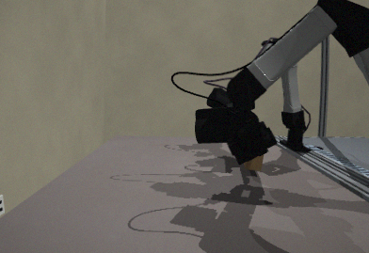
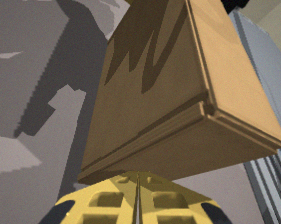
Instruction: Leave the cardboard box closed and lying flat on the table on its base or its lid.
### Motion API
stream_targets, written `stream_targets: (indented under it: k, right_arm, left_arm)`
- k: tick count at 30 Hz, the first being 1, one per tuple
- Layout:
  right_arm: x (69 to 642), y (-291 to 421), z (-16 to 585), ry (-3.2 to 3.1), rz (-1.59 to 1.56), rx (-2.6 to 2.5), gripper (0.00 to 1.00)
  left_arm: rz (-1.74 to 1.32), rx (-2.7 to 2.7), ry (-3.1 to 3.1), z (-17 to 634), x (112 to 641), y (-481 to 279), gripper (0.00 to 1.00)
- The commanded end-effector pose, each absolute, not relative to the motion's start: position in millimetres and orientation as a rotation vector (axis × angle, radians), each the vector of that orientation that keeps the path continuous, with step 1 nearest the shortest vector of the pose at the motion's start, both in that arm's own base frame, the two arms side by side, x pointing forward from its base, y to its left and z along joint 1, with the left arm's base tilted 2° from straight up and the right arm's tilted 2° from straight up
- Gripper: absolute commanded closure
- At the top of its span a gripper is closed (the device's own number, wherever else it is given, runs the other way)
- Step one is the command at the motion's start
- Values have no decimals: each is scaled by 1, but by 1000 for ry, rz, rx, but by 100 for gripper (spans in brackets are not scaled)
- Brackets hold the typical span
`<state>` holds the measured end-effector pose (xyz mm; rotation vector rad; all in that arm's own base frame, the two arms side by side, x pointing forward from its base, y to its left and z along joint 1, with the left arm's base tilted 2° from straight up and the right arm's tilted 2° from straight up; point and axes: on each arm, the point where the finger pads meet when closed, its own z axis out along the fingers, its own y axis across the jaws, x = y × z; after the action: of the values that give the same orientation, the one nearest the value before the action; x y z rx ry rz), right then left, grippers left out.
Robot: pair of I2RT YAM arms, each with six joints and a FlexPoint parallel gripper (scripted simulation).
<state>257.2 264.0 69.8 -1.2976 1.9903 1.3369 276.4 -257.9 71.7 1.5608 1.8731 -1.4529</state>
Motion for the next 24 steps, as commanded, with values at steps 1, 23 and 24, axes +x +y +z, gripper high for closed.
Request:
stream_targets:
  k: [1,23,24]
  right_arm:
    - [257,270,82,1905,1298,-1340,100]
    - [261,271,82,1859,1220,-1372,100]
    - [261,271,82,1859,1220,-1372,100]
  left_arm:
    - [-1423,1580,1781,90,276,-268,100]
    - [-1352,1604,1729,89,278,-268,100]
    - [-1352,1604,1729,89,278,-268,100]
